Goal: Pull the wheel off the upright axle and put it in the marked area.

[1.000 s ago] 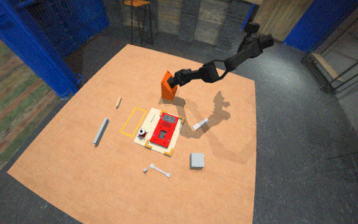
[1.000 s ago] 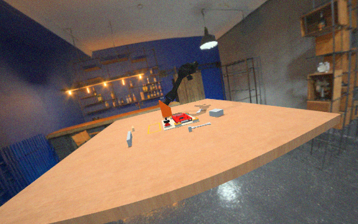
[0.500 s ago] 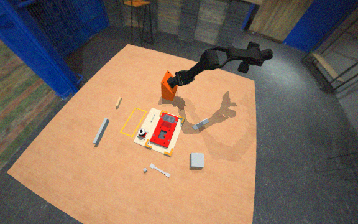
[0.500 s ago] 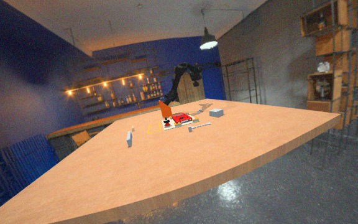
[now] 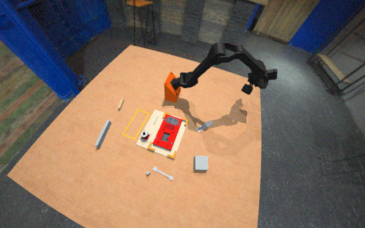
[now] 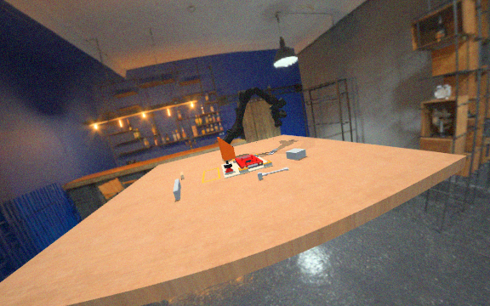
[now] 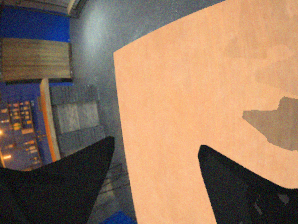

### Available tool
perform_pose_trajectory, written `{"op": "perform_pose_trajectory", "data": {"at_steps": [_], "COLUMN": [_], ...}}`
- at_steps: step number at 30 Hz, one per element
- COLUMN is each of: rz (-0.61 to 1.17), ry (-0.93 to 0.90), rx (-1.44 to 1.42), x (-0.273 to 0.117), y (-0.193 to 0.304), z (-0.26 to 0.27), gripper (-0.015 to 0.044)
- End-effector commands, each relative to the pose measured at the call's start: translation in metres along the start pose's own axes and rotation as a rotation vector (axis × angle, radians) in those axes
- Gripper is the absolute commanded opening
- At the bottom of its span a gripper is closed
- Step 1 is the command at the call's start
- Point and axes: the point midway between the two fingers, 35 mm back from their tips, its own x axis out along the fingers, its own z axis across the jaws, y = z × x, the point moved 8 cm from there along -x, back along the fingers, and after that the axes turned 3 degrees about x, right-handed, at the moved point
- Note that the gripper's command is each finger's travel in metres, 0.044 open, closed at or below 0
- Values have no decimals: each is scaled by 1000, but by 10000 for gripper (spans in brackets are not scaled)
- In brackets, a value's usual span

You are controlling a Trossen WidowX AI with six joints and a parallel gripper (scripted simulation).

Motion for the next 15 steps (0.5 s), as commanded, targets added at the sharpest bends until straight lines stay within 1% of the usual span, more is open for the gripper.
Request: {"op": "perform_pose_trajectory", "data": {"at_steps": [1,8,15], "rz": [-31,-116,-207], "ry": [83,249,390], "rx": [51,154,247], "x": [4,0,-15], "y": [-11,-38,-61], "z": [-24,-75,-124], "gripper": [300,300,300]}}
